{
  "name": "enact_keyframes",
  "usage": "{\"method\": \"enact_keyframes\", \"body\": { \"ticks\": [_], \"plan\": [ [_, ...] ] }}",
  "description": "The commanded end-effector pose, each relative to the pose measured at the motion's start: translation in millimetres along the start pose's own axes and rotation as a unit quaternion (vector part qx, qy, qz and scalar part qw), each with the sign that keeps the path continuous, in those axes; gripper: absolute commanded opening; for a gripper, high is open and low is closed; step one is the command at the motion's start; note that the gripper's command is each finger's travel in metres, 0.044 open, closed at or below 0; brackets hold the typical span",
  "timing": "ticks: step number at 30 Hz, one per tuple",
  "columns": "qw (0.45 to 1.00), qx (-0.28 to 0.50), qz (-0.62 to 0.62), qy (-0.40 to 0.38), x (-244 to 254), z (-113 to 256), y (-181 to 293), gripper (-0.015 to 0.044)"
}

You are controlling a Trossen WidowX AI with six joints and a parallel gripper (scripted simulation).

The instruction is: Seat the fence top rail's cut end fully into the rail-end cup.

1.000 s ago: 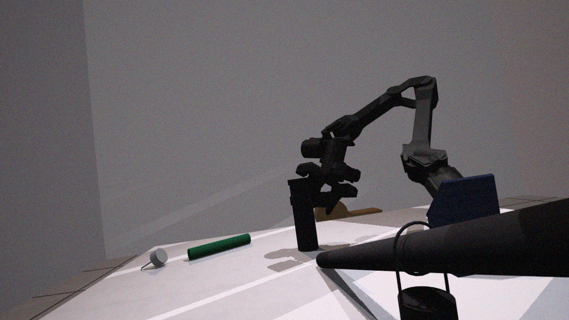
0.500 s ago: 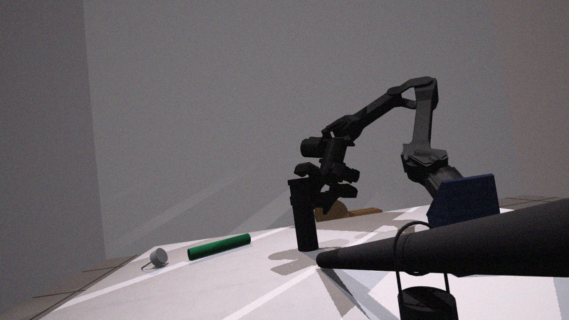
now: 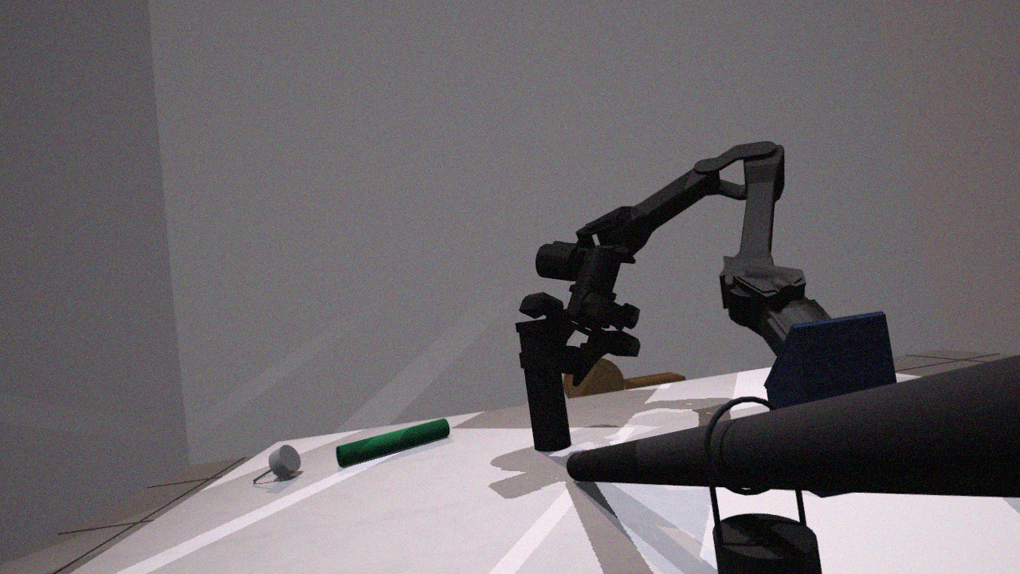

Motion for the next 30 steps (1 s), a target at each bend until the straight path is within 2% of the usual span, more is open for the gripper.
{"method": "enact_keyframes", "body": {
  "ticks": [1,30],
  "plan": [
    [1.0,0.006,-0.011,0.0,-3,-2,0,0.0],
    [0.991,0.066,-0.118,-0.009,-22,-13,5,0.0]
  ]
}}
Point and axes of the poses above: the point midway between the two fingers, 35 mm back from their tips, its own z axis back along the fingers, its own x axis across the jaws, y = z × x, the point moved 1 cm from there along z, back along the fingers, and after that the axes turned 9 degrees about z, right-handed, at the moved point
